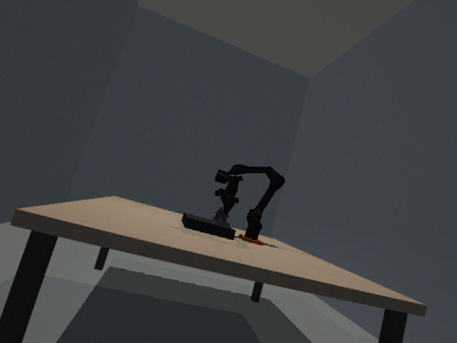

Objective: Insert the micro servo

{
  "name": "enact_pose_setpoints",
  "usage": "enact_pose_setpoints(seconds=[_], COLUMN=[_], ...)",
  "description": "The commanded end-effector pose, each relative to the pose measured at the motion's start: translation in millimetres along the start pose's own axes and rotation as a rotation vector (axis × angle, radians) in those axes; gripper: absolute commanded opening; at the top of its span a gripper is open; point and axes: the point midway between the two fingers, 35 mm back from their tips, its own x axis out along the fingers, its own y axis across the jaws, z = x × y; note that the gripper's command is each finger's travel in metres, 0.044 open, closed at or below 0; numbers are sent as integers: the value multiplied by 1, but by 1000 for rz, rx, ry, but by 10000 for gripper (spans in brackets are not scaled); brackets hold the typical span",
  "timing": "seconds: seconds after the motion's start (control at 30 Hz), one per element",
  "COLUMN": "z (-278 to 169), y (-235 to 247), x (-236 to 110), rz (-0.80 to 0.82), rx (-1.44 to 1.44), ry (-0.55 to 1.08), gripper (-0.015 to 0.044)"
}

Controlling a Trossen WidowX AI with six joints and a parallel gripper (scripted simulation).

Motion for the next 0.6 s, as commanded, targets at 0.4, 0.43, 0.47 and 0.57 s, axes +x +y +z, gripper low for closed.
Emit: enact_pose_setpoints(seconds=[0.4,0.43,0.47,0.57], z=[0,0,0,0], y=[0,0,0,0], x=[12,13,14,16], rz=[-2,-2,-2,-2], rx=[5,5,5,5], ry=[-3,-3,-3,-3], gripper=[0,0,0,0])
